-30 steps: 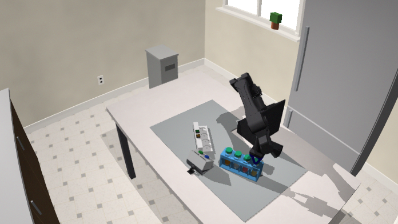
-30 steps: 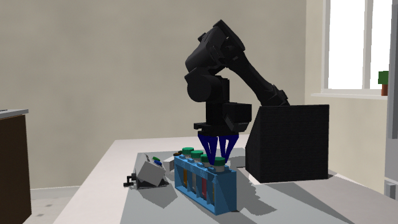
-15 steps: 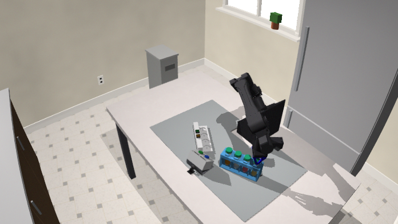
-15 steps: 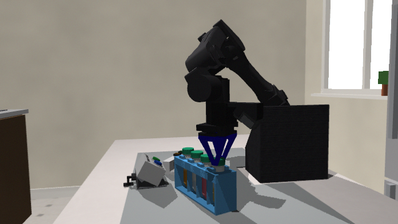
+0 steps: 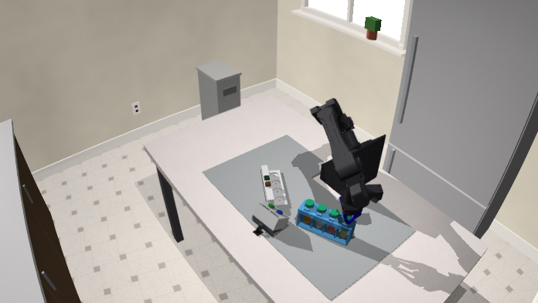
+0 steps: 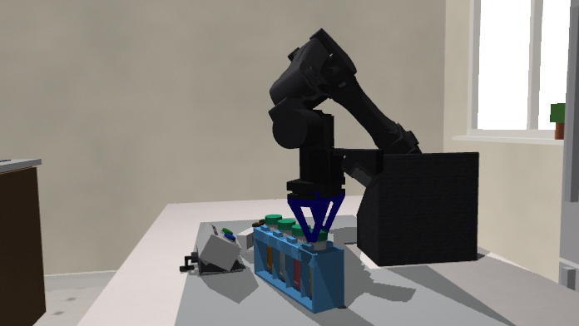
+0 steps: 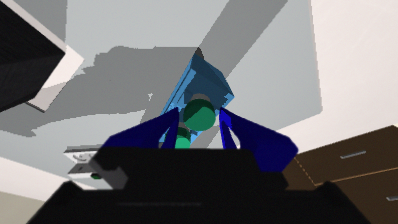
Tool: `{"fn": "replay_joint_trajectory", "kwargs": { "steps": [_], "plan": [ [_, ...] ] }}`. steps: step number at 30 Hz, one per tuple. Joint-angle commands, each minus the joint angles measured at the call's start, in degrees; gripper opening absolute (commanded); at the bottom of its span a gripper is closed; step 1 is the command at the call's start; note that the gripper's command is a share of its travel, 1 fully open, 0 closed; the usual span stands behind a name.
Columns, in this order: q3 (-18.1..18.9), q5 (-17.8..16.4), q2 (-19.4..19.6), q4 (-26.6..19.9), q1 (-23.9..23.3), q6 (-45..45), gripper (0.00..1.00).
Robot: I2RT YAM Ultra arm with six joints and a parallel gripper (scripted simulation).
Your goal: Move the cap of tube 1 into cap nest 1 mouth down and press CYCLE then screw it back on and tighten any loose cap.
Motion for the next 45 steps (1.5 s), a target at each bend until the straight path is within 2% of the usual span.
{"fn": "replay_joint_trajectory", "kwargs": {
  "steps": [1,3,5,9,10,11,12,14,15,16,17,19,22,25,26,28,29,30,31,32,42,43,45],
  "plan": [
    [0.3,-0.2,-0.4,0.0,0.4,-0.1,0.49],
    [0.4,-0.2,-0.5,-0.2,0.4,9.5,0.49],
    [0.4,-0.2,-0.5,-0.2,0.4,9.5,0.49],
    [0.7,-0.3,-0.5,-0.7,0.6,28.1,0.49],
    [0.7,-0.3,-0.5,-0.7,0.6,28.8,0.49],
    [0.8,-0.3,-0.6,-0.8,0.6,33.6,0.49],
    [0.8,-0.3,-0.5,-0.8,0.6,33.6,0.49],
    [1.0,-0.3,-0.6,-1.0,0.7,42.6,0.49],
    [1.0,-0.3,-0.6,-1.0,0.7,43.2,0.49],
    [1.0,-0.3,-0.6,-1.1,0.7,48.0,0.49],
    [1.0,-0.3,-0.6,-1.1,0.7,48.0,0.49],
    [1.2,-0.4,-0.6,-1.3,0.8,57.0,0.49],
    [1.2,-0.4,-0.6,-1.3,0.8,57.6,0.49],
    [1.4,-0.4,-0.6,-1.6,0.9,71.9,0.49],
    [1.4,-0.4,-0.6,-1.6,0.9,72.0,0.49],
    [1.5,-0.5,-0.6,-1.6,0.9,80.6,0.49],
    [1.5,-0.5,-0.6,-1.6,0.9,81.6,0.49],
    [1.5,-0.5,-0.6,-1.6,0.9,86.4,0.49],
    [1.5,-0.5,-0.5,-1.6,0.9,86.4,0.49],
    [1.5,-0.5,-0.5,-1.6,0.9,91.2,0.49],
    [1.6,-0.5,-0.5,-1.8,1.0,91.5,0.49],
    [1.6,-0.5,-0.5,-1.8,1.0,91.5,0.0],
    [1.6,-0.5,-0.5,-1.8,1.0,91.5,0.0]
  ]
}}
